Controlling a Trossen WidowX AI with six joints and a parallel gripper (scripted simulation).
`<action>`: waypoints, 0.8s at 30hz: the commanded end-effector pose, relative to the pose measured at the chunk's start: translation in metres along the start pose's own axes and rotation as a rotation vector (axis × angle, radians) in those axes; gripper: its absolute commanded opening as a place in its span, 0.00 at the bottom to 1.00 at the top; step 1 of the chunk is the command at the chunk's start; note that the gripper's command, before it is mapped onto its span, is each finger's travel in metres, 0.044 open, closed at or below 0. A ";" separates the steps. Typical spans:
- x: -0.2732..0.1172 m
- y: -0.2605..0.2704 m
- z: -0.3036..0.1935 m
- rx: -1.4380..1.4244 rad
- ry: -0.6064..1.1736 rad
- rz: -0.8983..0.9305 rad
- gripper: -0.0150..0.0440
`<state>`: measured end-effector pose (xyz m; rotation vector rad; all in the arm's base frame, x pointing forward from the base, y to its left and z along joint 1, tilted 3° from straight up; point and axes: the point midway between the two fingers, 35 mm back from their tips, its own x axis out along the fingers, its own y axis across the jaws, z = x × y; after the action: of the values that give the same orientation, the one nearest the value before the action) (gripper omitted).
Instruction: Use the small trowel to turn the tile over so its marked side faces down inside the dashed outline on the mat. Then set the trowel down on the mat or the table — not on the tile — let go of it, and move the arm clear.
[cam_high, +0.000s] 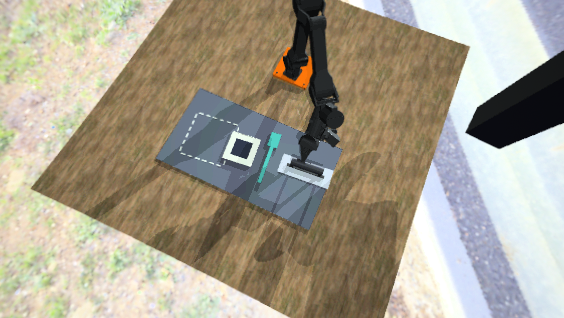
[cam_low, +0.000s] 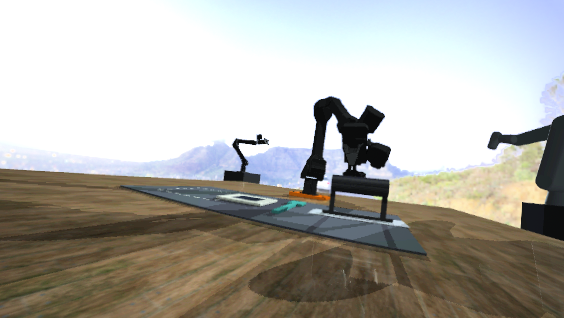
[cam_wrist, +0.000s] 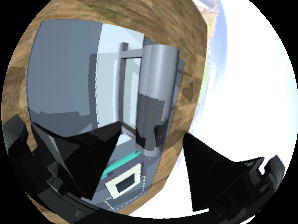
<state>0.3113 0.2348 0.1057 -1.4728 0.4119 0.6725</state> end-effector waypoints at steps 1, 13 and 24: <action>0.006 0.000 0.000 -0.012 -0.001 0.002 0.76; 0.025 0.000 0.000 -0.028 -0.009 0.009 0.76; 0.043 0.001 0.000 -0.042 -0.017 0.013 0.76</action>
<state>0.3393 0.2403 0.0845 -1.4953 0.3955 0.6954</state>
